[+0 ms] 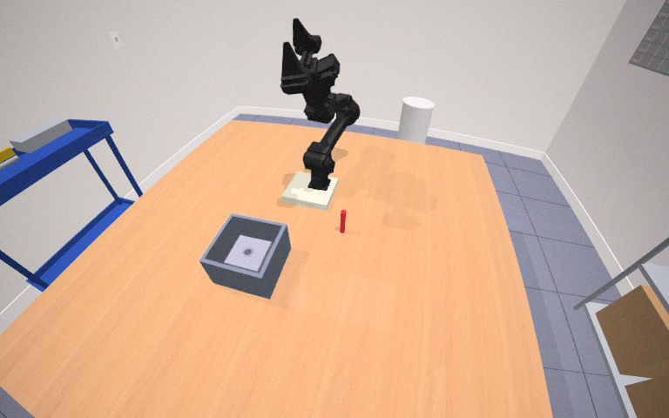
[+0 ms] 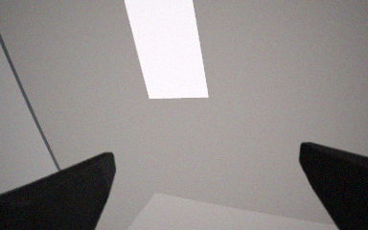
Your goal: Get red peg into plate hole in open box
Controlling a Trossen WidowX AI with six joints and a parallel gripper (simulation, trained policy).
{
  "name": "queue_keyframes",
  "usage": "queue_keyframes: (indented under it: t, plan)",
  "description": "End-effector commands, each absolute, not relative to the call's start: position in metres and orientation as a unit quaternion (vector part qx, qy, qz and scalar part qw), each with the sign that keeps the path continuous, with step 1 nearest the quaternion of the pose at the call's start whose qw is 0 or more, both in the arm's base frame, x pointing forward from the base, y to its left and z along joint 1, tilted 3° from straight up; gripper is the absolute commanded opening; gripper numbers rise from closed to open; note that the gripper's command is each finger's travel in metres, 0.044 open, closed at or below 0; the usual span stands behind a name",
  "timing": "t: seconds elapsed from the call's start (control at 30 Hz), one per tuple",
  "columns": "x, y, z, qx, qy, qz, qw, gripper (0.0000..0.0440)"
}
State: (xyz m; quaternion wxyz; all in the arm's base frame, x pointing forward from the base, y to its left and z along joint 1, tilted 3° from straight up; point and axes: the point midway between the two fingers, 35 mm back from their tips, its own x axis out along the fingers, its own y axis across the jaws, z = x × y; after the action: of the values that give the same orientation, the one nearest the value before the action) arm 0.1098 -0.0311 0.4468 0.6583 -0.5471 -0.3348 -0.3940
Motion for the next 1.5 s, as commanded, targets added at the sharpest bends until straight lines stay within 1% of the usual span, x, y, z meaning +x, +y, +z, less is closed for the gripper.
queue_keyframes:
  t: [0.0, 0.4, 0.77, 1.13, 1.47]
  plan:
    - [0.123, -0.033, 0.446, -0.508, -0.333, -0.361, 0.708, 0.044]
    - [0.164, -0.031, 0.432, -0.386, -0.304, -0.257, 0.832, 0.044]
    - [0.202, -0.018, 0.409, -0.266, -0.244, -0.16, 0.919, 0.044]
    - [0.235, 0.004, 0.374, -0.143, -0.15, -0.072, 0.976, 0.044]
    - [0.255, 0.029, 0.331, -0.035, -0.037, -0.011, 0.999, 0.044]
